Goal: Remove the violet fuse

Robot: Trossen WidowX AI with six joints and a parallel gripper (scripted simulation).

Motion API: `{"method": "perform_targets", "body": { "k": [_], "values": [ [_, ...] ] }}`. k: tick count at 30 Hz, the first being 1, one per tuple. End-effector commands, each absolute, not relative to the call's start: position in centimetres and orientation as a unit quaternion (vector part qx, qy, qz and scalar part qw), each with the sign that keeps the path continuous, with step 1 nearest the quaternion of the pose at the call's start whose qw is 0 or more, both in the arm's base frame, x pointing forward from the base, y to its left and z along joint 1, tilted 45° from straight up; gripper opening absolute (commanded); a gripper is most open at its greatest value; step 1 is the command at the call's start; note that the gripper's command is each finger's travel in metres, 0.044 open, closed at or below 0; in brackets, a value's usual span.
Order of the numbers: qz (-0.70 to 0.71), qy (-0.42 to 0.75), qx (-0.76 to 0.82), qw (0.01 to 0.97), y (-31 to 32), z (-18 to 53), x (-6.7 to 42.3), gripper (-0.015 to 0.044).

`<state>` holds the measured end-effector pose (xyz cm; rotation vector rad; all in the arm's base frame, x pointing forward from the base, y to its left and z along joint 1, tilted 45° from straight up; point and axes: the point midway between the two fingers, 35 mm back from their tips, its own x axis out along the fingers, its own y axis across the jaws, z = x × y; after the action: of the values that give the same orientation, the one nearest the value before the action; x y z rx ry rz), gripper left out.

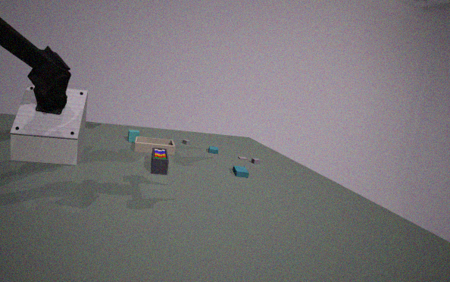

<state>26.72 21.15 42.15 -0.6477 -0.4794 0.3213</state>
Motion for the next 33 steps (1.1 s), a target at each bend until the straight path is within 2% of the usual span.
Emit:
{"method": "perform_targets", "body": {
  "k": [1,5,13,23,29,33],
  "values": [
    [0.156,-0.23,-0.314,0.908,21.2,42.0,26.8,0.0374],
    [0.16,-0.179,-0.329,0.914,21.4,39.3,28.9,0.0269],
    [0.149,0.017,-0.346,0.926,20.2,29.2,34.8,0.0063],
    [0.036,0.318,-0.304,0.897,13.3,14.3,38.1,0.0063],
    [-0.075,0.468,-0.281,0.835,7.5,7.0,36.7,0.0063],
    [-0.165,0.553,-0.272,0.77,2.8,3.4,34.0,0.0063]
  ]
}}
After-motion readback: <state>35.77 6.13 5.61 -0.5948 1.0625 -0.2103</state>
